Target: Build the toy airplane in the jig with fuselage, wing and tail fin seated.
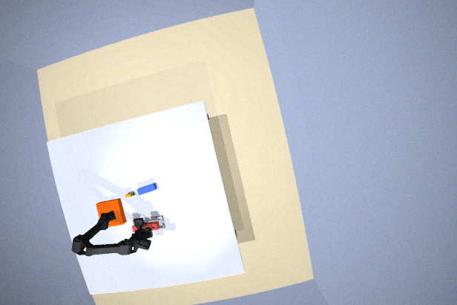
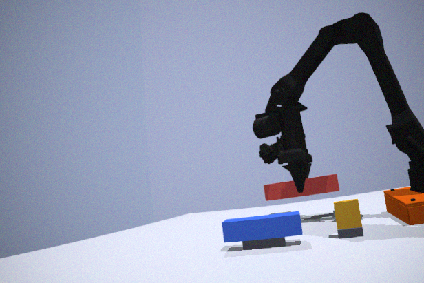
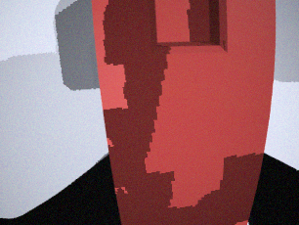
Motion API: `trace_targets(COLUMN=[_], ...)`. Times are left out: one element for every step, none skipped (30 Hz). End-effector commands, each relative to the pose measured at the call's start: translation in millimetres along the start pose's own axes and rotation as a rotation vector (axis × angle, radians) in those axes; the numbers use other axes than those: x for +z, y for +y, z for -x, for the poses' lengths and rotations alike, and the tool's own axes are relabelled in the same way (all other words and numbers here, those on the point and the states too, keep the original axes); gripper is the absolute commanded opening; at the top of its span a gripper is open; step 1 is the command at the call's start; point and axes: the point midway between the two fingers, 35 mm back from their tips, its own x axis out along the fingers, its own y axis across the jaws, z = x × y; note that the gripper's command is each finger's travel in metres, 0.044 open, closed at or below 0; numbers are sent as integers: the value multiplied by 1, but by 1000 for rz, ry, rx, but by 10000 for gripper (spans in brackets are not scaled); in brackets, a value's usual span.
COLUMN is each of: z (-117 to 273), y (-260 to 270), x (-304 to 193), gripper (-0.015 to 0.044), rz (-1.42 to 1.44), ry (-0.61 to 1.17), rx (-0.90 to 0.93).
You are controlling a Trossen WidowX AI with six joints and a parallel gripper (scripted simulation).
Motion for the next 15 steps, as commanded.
trace_targets(z=[-1,-1,-1,-1,-1,-1,-2,-3,-5,-6,-8,-10,-11,-13,-15], y=[-1,-1,-1,-1,-1,-1,-1,-1,-1,-1,-1,-1,-1,-1,-1], x=[0,0,0,0,0,0,0,0,0,0,0,0,0,0,0], gripper=[195,195,195,195,195,195,195,195,195,195,195,195,195,195,195], rz=[3,3,3,3,3,3,3,3,3,3,3,3,3,3,3], ry=[2,2,2,2,2,2,2,2,2,2,2,2,2,2,2], rx=[-2,-2,-2,-2,-2,-2,-2,-2,-2,-2,-2,-2,-2,-2,-2])
